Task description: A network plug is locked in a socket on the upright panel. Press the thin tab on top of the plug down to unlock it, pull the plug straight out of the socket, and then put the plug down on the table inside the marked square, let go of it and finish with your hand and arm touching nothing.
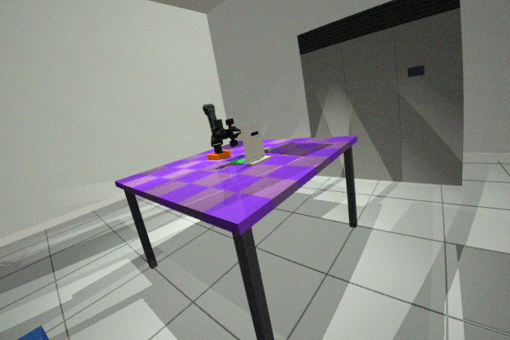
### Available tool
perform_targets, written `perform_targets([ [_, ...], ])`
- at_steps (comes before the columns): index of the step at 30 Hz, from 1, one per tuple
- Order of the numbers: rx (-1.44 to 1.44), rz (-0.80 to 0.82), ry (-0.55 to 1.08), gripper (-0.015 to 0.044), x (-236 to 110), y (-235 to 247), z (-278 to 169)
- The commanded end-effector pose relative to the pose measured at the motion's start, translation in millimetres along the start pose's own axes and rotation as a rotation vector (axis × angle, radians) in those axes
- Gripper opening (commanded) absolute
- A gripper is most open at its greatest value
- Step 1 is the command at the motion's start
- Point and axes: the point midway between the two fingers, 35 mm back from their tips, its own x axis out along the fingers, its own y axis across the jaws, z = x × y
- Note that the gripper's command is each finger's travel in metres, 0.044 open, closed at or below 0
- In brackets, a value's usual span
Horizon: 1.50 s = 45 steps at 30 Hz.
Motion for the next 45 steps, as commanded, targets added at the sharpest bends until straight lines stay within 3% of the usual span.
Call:
perform_targets([
  [1, 0.0, -0.001, 0.003, 0.0, -1, 4, -1],
  [29, 0.004, -0.005, 0.002, 0.0, -16, 35, -8],
  [45, 0.156, -0.299, -0.139, 0.0, -3, -12, 8],
])
